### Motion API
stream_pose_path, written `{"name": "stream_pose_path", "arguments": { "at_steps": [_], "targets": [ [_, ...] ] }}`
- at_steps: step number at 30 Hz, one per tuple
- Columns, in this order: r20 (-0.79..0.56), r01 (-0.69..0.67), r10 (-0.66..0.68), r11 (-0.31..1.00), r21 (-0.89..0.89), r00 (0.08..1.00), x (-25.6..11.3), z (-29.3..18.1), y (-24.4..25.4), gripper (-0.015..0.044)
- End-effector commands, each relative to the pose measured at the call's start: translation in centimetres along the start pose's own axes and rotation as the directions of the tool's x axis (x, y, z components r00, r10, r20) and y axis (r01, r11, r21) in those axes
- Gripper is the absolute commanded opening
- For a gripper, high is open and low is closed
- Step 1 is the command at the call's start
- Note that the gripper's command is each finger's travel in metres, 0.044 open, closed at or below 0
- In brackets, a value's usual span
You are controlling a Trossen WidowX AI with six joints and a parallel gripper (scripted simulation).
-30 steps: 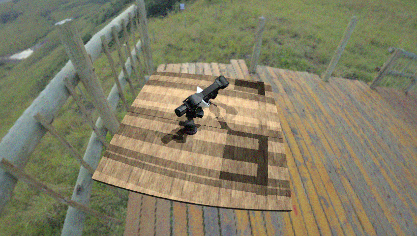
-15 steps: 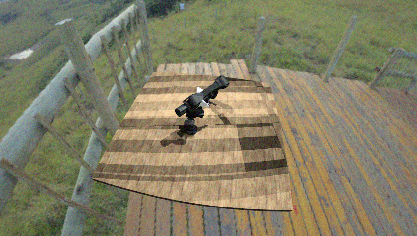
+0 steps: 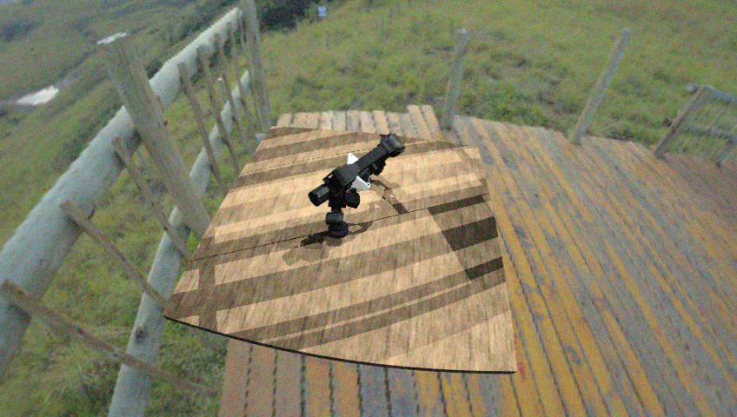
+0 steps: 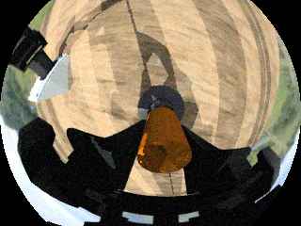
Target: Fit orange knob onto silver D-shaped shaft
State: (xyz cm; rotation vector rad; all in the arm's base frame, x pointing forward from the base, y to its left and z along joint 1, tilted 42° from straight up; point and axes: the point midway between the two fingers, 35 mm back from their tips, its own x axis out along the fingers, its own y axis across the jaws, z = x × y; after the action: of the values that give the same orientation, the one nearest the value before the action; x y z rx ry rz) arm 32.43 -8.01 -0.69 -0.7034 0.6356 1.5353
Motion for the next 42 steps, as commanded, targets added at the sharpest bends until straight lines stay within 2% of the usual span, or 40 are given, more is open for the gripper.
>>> {"name": "stream_pose_path", "arguments": {
  "at_steps": [1, 36, 42],
  "targets": [
    [-0.005, 0.004, -0.004, 1.000, -0.005, 1.000, -0.21, -0.03, -0.20, 0.0000],
    [-0.005, 0.004, -0.004, 1.000, -0.005, 1.000, -0.24, 0.01, -0.18, 0.0000],
    [-0.005, 0.003, -0.004, 0.985, -0.173, 1.000, -0.34, -0.06, -0.32, 0.0000]
  ]
}}
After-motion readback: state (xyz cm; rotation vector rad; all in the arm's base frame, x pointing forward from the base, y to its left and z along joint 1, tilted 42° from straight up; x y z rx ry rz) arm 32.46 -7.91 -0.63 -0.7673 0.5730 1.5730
